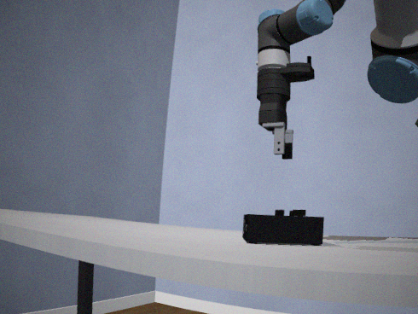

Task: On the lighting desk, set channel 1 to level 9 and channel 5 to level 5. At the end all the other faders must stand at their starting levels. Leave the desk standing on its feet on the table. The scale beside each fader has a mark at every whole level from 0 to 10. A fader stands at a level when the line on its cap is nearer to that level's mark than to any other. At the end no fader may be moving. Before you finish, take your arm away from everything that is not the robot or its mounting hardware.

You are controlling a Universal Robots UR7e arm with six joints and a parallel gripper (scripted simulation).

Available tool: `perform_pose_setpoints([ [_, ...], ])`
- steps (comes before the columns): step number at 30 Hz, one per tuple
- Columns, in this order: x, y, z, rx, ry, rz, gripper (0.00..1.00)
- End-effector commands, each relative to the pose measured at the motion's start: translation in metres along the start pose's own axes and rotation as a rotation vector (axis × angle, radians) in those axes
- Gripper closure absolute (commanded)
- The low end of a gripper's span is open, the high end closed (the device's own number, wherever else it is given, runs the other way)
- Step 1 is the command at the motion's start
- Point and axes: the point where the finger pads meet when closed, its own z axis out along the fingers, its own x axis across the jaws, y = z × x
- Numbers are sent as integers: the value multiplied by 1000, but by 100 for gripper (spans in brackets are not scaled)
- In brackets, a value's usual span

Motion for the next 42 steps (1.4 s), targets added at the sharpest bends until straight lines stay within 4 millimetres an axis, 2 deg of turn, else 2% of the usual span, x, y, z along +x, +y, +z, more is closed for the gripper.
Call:
perform_pose_setpoints([
  [1, -1, 0, 0, -2, -1, 3, 0],
  [16, -1, -1, 0, -1, -2, 30, 0],
  [29, 0, -9, 0, 6, -6, 210, 0],
  [42, 1, -25, 2, 22, -21, 681, 0],
])
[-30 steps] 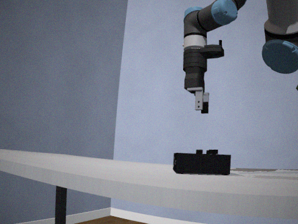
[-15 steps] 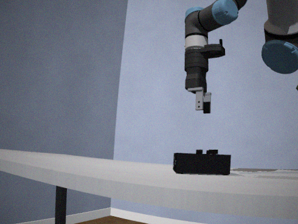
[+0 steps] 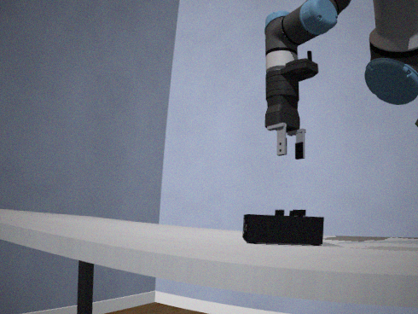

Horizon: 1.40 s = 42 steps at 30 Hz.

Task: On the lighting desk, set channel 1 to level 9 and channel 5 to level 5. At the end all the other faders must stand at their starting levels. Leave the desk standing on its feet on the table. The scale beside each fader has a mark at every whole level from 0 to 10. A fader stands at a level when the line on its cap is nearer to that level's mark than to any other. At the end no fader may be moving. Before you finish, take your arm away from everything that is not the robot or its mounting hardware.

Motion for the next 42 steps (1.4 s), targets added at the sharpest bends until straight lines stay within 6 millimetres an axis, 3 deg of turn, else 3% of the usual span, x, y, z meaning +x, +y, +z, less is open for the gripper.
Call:
perform_pose_setpoints([
  [1, -4, -8, 1, -1, -18, 273, 0],
  [4, -4, -10, 1, 0, -19, 316, 0],
  [19, -17, -23, 8, 14, -36, 964, 0],
  [21, -17, -23, 8, 14, -36, 964, 0],
  [22, -18, -24, 9, 13, -43, 1083, 0],
  [36, -36, -30, 17, 18, -63, 1636, 0],
  [38, -36, -30, 17, 18, -63, 1636, 0],
  [39, -37, -31, 17, 13, -72, 1755, 0],
  [42, -41, -32, 19, 11, -77, 1860, 0],
])
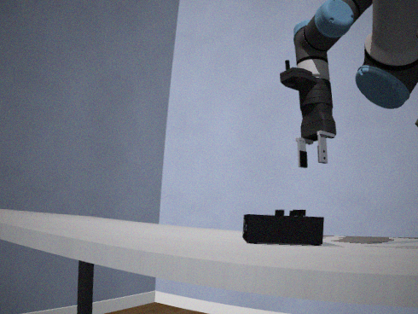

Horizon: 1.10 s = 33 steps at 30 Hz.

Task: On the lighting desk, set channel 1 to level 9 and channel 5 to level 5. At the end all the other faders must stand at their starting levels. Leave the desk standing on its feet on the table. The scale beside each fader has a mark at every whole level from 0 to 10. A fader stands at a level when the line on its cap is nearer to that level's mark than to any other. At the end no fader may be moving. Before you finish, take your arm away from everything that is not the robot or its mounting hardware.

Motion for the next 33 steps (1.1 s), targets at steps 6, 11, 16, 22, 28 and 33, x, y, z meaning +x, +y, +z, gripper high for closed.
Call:
perform_pose_setpoints([
  [6, -3, 12, 5, -39, 4, 464, 0],
  [11, -4, 15, 6, -40, 2, 545, 0],
  [16, -4, 16, 7, -40, 2, 574, 0],
  [22, -4, 17, 7, -40, 1, 600, 0],
  [28, -4, 17, 7, -40, 1, 602, 0],
  [33, -4, 17, 7, -40, 1, 602, 0],
])
